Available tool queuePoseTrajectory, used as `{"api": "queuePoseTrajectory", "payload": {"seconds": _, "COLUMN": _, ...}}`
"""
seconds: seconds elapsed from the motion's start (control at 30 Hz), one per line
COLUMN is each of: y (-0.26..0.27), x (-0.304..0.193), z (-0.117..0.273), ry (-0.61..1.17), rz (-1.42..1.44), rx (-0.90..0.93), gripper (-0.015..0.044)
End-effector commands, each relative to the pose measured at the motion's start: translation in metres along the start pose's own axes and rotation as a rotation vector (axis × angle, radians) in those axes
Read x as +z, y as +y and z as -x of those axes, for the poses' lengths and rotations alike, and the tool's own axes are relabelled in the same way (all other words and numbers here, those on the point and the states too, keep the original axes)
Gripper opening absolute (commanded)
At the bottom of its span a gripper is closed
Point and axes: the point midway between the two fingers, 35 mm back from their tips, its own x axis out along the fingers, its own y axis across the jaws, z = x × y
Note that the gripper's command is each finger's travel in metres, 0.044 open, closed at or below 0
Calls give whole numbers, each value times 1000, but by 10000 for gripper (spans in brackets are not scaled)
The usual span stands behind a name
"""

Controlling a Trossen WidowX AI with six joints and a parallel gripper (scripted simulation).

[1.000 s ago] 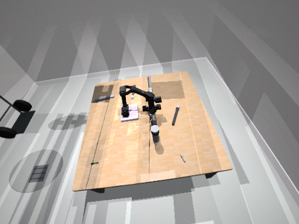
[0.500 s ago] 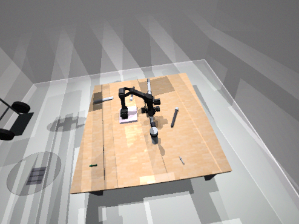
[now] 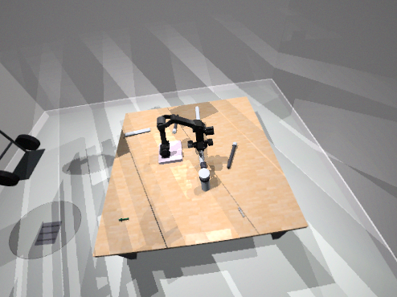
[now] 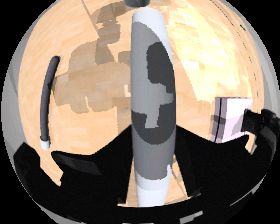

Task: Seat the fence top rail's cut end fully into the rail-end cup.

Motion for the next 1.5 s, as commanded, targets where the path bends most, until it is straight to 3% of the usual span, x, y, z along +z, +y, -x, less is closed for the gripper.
{"api": "queuePoseTrajectory", "payload": {"seconds": 0.0, "y": 4, "x": 13, "z": 21, "ry": -73, "rz": -2, "rx": 21, "gripper": 0}}
{"api": "queuePoseTrajectory", "payload": {"seconds": 0.27, "y": 3, "x": 32, "z": 51, "ry": -197, "rz": 4, "rx": 23, "gripper": 0}}
{"api": "queuePoseTrajectory", "payload": {"seconds": 1.47, "y": 6, "x": 33, "z": 55, "ry": -181, "rz": 7, "rx": 9, "gripper": 0}}
